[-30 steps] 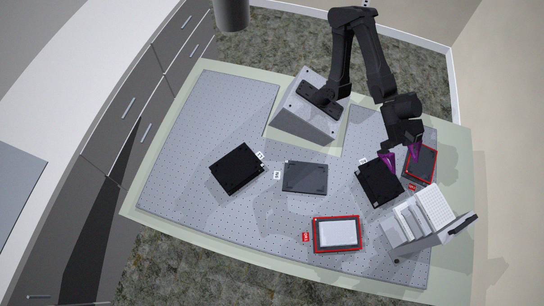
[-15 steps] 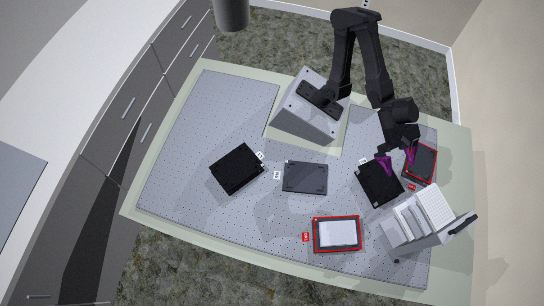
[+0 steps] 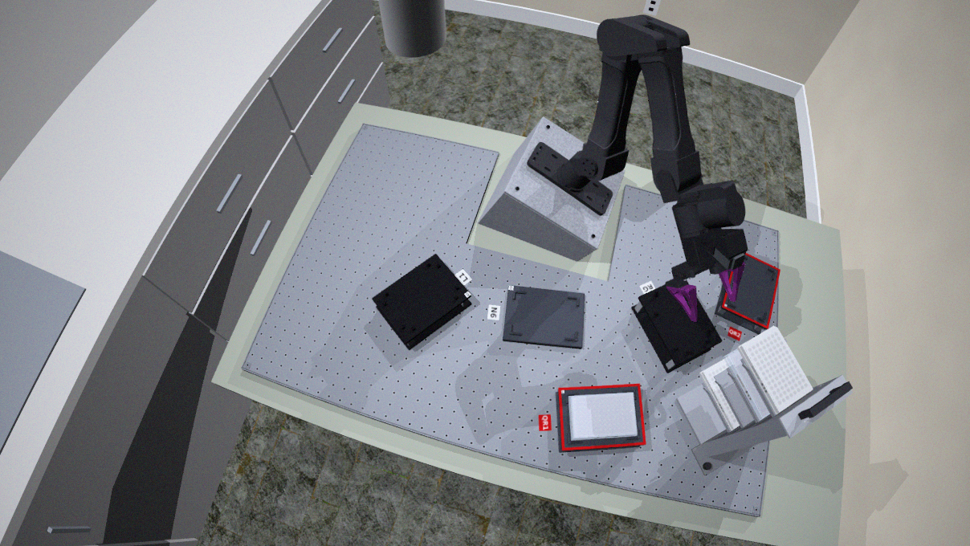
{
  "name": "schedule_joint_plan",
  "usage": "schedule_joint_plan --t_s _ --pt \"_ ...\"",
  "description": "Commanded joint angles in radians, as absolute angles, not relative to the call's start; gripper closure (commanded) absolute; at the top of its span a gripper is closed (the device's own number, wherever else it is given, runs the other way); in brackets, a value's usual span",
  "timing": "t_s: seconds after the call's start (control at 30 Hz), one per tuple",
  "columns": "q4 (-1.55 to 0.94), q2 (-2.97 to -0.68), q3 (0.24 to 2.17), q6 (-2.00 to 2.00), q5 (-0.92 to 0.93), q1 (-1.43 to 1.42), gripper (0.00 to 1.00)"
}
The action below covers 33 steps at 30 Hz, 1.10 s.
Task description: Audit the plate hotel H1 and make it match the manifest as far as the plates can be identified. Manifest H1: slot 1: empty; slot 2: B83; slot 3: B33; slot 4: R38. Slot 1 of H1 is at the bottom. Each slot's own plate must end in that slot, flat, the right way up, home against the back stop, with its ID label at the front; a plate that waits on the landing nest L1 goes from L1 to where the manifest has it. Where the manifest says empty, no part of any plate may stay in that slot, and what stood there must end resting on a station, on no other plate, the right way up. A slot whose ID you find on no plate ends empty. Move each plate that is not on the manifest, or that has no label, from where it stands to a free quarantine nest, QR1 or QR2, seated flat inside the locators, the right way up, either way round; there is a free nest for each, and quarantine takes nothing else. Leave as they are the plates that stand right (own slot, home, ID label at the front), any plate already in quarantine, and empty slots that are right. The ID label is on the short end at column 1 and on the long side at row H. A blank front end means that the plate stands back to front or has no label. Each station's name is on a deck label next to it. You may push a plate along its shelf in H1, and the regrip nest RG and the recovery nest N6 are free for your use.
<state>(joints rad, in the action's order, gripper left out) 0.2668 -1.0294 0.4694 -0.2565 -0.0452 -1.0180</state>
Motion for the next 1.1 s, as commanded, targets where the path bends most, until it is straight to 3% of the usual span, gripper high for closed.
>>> schedule_joint_plan --t_s 0.0,1.07 --pt "0.319 -1.062 0.518 -0.262 -0.055 -1.004 0.00" --pt "0.371 -1.150 0.566 -0.255 -0.040 -0.999 0.00"
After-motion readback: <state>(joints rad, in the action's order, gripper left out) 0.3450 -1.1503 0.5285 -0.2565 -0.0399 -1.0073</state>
